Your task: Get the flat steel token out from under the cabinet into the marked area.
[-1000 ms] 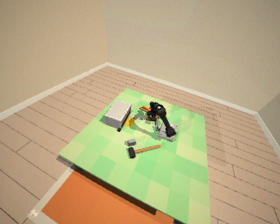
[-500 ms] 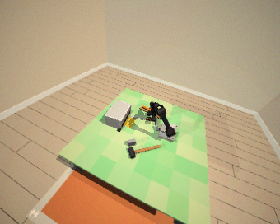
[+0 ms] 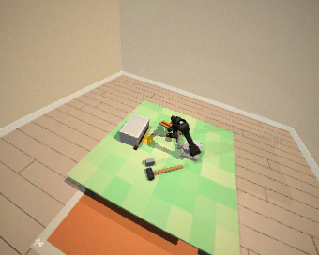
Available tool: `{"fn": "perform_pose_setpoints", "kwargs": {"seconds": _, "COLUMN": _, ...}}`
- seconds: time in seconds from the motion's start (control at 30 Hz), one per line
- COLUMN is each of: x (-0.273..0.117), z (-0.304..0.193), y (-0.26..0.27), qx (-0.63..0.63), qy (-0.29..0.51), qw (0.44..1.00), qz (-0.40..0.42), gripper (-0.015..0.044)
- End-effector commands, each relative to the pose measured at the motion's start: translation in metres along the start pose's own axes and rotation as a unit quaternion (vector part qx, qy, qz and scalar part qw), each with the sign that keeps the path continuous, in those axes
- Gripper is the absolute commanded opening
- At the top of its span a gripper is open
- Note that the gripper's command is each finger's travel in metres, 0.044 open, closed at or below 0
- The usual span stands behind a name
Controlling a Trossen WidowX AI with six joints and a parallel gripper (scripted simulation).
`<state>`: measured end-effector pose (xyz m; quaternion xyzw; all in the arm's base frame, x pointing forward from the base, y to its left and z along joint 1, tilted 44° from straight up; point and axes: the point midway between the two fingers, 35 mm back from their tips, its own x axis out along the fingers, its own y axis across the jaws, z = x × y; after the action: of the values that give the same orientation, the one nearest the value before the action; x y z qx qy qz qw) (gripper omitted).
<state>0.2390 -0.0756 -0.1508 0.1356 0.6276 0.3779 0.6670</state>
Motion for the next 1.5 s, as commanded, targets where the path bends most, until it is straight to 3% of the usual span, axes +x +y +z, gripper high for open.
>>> {"fn": "perform_pose_setpoints", "kwargs": {"seconds": 0.0, "x": 0.0, "z": 0.0, "y": -0.001, "qx": -0.001, "qy": 0.0, "qw": 1.0, "qz": -0.001, "gripper": 0.0052}}
{"fn": "perform_pose_setpoints", "kwargs": {"seconds": 0.07, "x": 0.0, "z": 0.0, "y": -0.001, "qx": -0.001, "qy": 0.0, "qw": 1.0, "qz": -0.001, "gripper": 0.0}}
{"fn": "perform_pose_setpoints", "kwargs": {"seconds": 1.47, "x": 0.0, "z": 0.065, "y": -0.001, "qx": 0.0, "qy": 0.0, "qw": 1.0, "qz": 0.001, "gripper": 0.0}}
